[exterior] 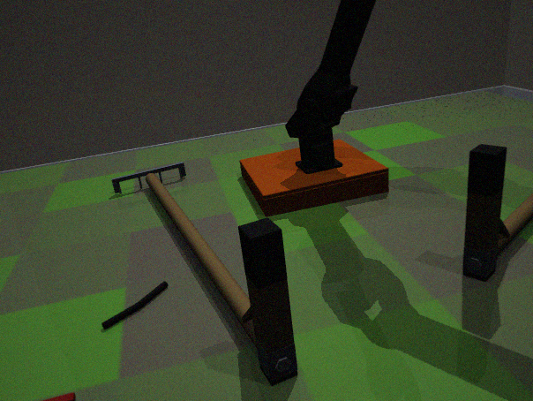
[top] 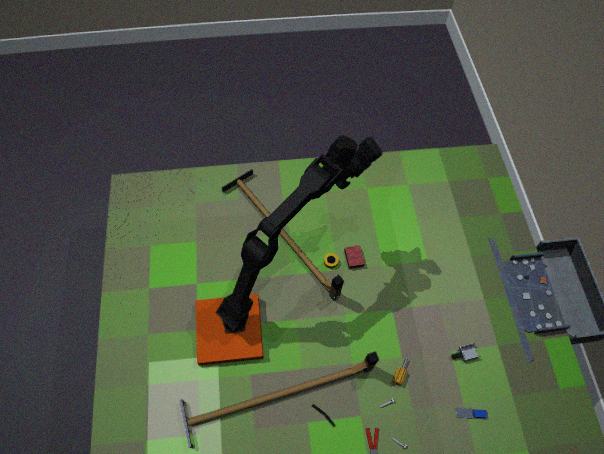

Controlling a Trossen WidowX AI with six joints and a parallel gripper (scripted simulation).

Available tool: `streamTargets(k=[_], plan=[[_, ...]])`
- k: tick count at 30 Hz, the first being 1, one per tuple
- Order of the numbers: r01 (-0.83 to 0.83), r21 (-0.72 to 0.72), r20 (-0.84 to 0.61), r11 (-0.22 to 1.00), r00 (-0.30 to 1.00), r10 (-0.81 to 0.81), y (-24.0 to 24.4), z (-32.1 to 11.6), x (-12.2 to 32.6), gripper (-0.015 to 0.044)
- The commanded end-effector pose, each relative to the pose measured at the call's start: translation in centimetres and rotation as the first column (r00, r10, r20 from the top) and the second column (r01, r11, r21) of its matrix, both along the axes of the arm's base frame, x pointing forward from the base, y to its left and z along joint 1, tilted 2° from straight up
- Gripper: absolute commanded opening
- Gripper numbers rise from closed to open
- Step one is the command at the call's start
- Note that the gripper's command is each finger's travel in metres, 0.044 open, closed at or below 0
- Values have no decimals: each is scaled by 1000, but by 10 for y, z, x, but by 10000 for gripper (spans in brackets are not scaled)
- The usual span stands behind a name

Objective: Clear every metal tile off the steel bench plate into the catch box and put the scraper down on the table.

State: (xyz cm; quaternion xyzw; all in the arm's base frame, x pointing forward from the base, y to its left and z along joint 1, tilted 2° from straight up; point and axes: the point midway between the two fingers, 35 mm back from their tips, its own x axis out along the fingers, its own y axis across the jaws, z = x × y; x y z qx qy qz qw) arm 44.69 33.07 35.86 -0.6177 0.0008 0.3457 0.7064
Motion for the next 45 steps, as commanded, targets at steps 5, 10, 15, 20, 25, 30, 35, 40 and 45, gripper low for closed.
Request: streamTargets(k=[5, 10, 15, 20, 25, 30, 35, 40, 45], plan=[[76, 2, -77, 997, 994, -75, -28, -15, 14, 0], [125, -2, -123, 992, 985, -124, -46, -24, 22, 0], [175, -6, -168, 985, 970, -173, -65, -32, 29, 0], [225, -11, -213, 974, 952, -222, -84, -41, 34, 0], [275, -18, -256, 961, 928, -270, -103, -50, 39, 0], [325, -26, -299, 945, 900, -318, -122, -58, 43, 0], [375, -35, -341, 926, 867, -364, -142, -66, 45, 0], [424, -46, -381, 904, 830, -408, -161, -74, 47, 0], [472, -58, -420, 880, 788, -451, -180, -81, 48, 0]])
